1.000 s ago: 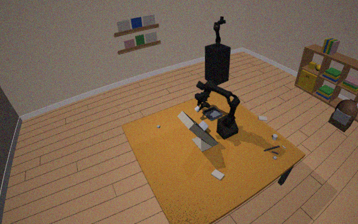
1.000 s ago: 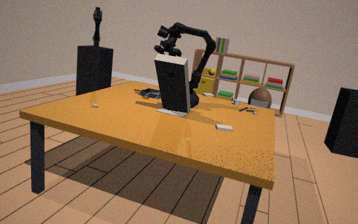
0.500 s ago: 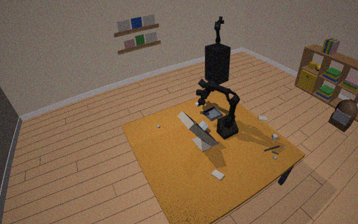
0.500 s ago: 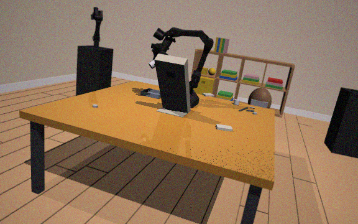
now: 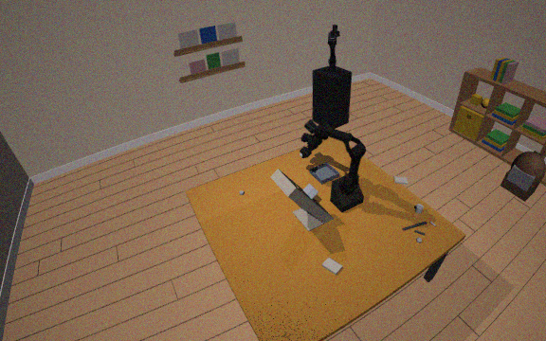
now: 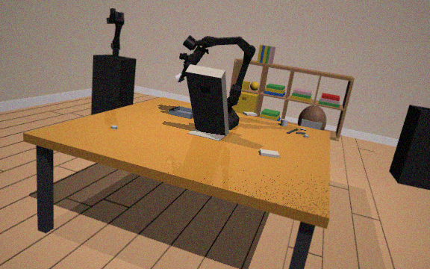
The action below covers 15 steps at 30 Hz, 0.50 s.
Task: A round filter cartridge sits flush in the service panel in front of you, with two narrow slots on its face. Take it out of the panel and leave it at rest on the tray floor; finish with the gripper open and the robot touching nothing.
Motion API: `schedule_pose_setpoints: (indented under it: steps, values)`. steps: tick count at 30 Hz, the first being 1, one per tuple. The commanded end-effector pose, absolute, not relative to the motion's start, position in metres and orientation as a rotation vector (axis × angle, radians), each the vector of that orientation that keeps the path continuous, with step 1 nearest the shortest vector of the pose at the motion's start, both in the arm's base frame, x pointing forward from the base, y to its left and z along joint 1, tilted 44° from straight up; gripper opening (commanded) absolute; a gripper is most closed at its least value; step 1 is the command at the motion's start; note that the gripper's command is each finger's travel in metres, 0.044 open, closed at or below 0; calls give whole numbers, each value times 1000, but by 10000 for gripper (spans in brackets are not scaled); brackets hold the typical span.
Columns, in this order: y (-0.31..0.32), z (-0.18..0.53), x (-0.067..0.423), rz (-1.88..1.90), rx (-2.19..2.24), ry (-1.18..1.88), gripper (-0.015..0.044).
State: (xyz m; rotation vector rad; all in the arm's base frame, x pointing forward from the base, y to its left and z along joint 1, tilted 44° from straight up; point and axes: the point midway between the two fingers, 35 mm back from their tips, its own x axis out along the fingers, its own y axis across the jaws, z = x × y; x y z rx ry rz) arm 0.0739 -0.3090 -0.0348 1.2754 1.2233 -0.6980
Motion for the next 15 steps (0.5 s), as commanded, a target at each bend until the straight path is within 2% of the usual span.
schedule_pose_setpoints:
  steps: [1, 15]
  values:
    - [-307, -50, 55, -771, 1301, 1231, 0]
    - [-262, -122, -36, -1123, 1437, 1274, 0]
